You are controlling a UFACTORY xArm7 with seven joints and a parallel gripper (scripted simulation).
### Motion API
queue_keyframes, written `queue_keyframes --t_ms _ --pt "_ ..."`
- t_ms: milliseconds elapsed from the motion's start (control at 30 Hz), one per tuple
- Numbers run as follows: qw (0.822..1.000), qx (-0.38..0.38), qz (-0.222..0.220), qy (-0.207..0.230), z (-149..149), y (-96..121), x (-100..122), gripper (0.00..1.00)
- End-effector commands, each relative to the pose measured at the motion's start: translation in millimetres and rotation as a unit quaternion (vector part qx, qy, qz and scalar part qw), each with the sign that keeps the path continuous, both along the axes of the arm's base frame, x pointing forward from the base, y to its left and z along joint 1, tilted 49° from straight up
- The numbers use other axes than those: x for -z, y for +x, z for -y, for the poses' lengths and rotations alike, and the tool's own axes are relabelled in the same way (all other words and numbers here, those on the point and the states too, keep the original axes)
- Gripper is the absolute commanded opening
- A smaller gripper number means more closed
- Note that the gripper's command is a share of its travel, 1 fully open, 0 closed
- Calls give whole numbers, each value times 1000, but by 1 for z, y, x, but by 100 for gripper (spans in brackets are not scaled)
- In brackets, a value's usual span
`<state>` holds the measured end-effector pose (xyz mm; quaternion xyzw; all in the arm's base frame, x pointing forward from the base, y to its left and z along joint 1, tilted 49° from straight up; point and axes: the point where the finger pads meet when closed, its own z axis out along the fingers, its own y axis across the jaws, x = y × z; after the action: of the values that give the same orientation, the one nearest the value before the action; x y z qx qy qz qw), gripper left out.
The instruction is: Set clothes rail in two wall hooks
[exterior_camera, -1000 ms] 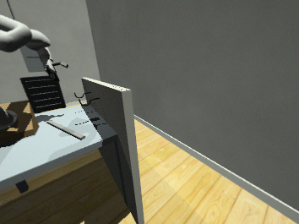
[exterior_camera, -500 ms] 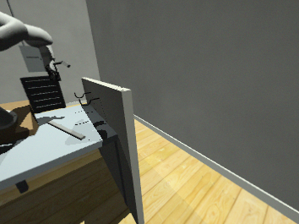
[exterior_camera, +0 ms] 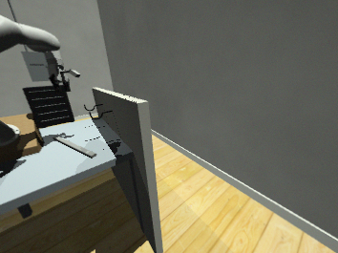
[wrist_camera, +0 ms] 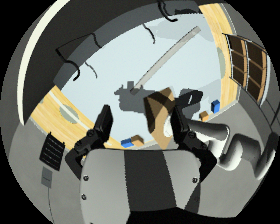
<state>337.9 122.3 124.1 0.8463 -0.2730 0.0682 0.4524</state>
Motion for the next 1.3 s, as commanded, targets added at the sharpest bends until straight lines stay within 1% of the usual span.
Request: queue_keyframes --t_ms 0,100,167,233,300,367,433,500,600,700,733,800,867,933,1033,1133,1233,1267 --pt "999 26 39 19 14 -3 -14 100" --pt "999 26 39 19 17 -3 -16 100" --pt "996 46 65 27 25 -6 -21 100" --pt "996 46 65 27 25 -6 -21 100" --pt "996 51 71 28 32 -8 -25 100" --pt "992 71 97 33 41 -10 -30 100" --pt "991 76 104 34 49 -13 -33 100" --pt "991 76 104 34 49 -13 -33 100" --pt "985 102 137 35 62 -18 -39 100" --pt "985 102 137 35 65 -19 -40 100" --pt "982 112 150 35 70 -21 -41 100" --pt "982 112 150 35 70 -21 -41 100" --pt "977 127 170 33 79 -24 -44 100" --pt "977 127 170 33 83 -26 -45 100" --pt "967 153 203 27 96 -32 -48 100" --pt "967 153 203 27 101 -34 -49 100" --pt "955 180 236 18 115 -41 -50 100" --pt "955 180 236 18 119 -43 -51 100"
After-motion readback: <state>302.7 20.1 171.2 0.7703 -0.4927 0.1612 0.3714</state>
